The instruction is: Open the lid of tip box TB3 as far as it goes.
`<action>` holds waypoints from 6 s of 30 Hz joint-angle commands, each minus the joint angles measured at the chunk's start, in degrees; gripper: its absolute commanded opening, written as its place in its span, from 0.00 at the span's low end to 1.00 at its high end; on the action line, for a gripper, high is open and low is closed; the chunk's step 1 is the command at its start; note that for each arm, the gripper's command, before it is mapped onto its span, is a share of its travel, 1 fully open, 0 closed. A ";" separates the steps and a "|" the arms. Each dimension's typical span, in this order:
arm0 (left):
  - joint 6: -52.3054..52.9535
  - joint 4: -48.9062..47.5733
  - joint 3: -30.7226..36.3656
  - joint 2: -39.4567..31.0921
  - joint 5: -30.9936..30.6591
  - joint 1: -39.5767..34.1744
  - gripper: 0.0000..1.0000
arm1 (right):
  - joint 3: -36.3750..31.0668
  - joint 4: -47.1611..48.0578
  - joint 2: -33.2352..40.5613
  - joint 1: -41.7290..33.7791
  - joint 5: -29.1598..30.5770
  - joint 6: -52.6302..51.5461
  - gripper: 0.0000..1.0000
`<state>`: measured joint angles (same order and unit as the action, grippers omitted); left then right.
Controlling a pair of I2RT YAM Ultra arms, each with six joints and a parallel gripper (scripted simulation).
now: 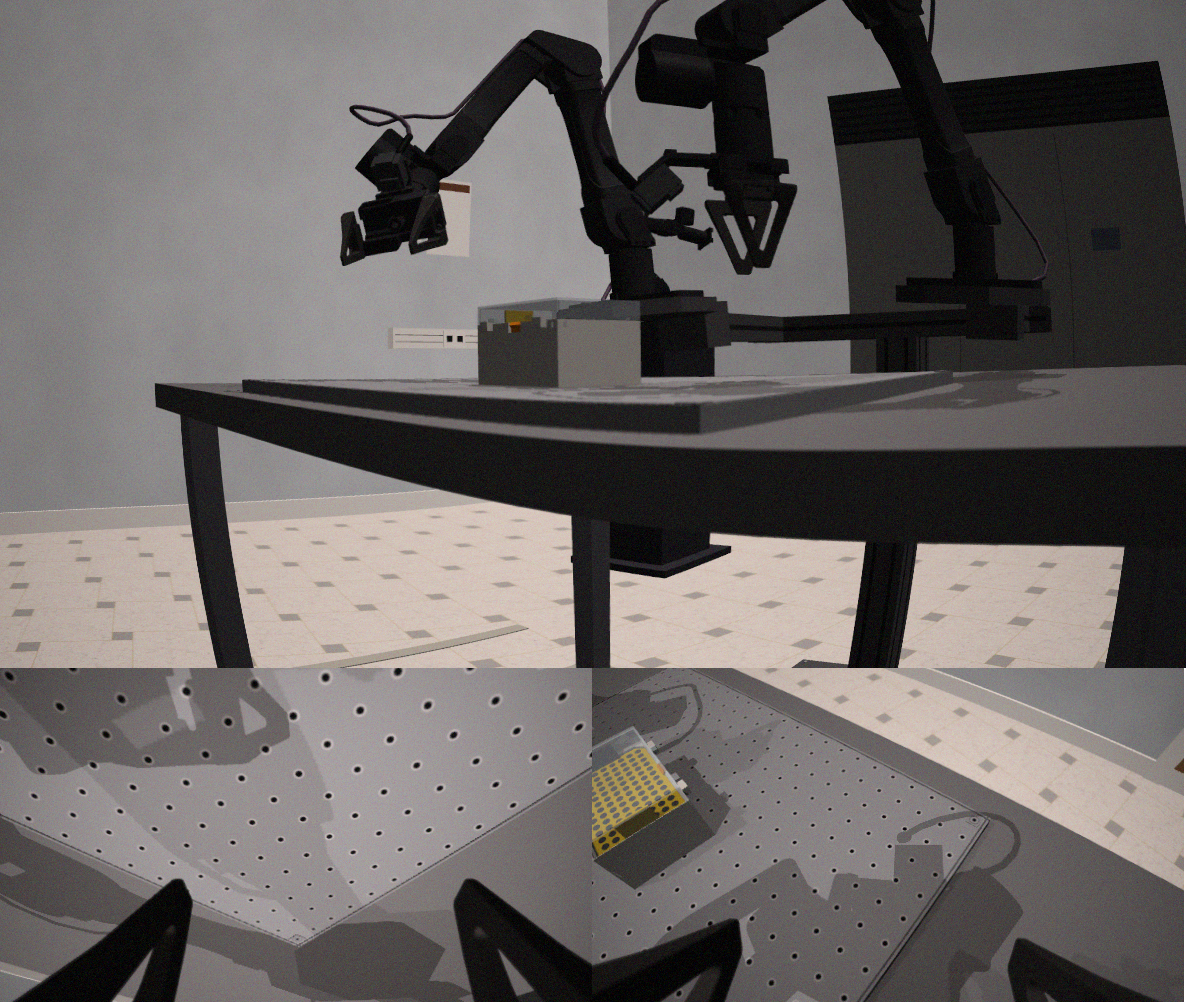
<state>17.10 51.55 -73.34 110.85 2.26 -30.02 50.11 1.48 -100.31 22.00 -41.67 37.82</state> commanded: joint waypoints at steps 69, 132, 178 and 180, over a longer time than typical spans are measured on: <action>-18.48 -59.18 21.57 -5.28 0.39 -9.33 1.00 | 16.03 22.00 -41.79 -24.64 -26.39 17.71 1.00; -27.89 -120.85 26.57 17.90 35.18 -17.90 0.43 | 15.14 25.11 -42.10 -25.42 -25.65 15.20 0.84; -22.07 -136.53 23.79 35.49 40.65 -21.04 0.43 | 15.14 25.11 -42.10 -25.42 -25.65 15.20 0.84; -22.08 -136.61 23.77 35.49 40.83 -21.15 0.43 | 15.14 25.11 -42.10 -25.42 -25.65 15.20 0.84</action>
<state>-5.39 -85.19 -48.07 147.04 43.40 -51.48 64.75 26.30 -142.69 -3.38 -66.92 53.10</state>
